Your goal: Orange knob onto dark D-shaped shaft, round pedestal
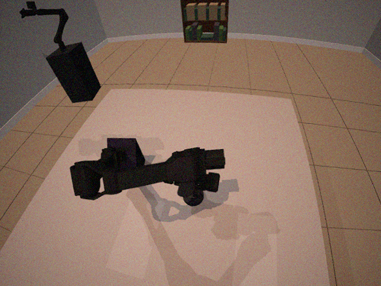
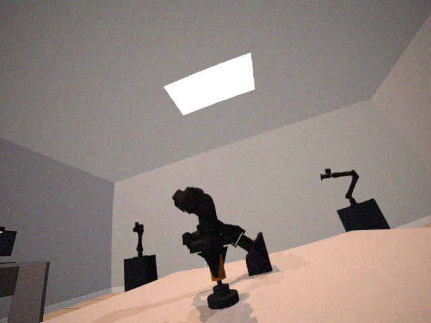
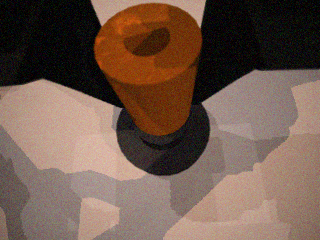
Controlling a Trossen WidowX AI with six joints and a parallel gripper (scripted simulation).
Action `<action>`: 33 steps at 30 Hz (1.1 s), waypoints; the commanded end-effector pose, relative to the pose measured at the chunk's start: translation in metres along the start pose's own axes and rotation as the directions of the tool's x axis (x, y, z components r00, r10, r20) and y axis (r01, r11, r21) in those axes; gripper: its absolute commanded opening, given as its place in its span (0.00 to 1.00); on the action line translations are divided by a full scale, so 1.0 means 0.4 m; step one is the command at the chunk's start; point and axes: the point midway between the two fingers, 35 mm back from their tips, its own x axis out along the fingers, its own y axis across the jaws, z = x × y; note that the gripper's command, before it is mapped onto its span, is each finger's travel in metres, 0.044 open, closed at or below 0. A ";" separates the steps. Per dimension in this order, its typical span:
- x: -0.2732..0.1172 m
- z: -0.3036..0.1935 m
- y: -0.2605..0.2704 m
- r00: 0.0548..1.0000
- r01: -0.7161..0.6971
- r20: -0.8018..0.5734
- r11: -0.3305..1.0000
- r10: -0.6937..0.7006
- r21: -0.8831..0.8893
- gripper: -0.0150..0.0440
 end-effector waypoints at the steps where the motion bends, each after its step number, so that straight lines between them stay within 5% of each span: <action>1: 0.001 -0.001 -0.002 1.000 -0.001 -0.001 1.000 0.001 0.008 0.25; 11: -0.011 -0.002 -0.010 1.000 0.000 -0.001 1.000 0.000 0.018 0.25; 18: -0.007 -0.003 -0.007 1.000 0.000 -0.001 0.976 0.000 0.216 0.25; 33: 0.002 -0.001 -0.005 1.000 0.000 -0.001 0.976 0.001 0.216 0.25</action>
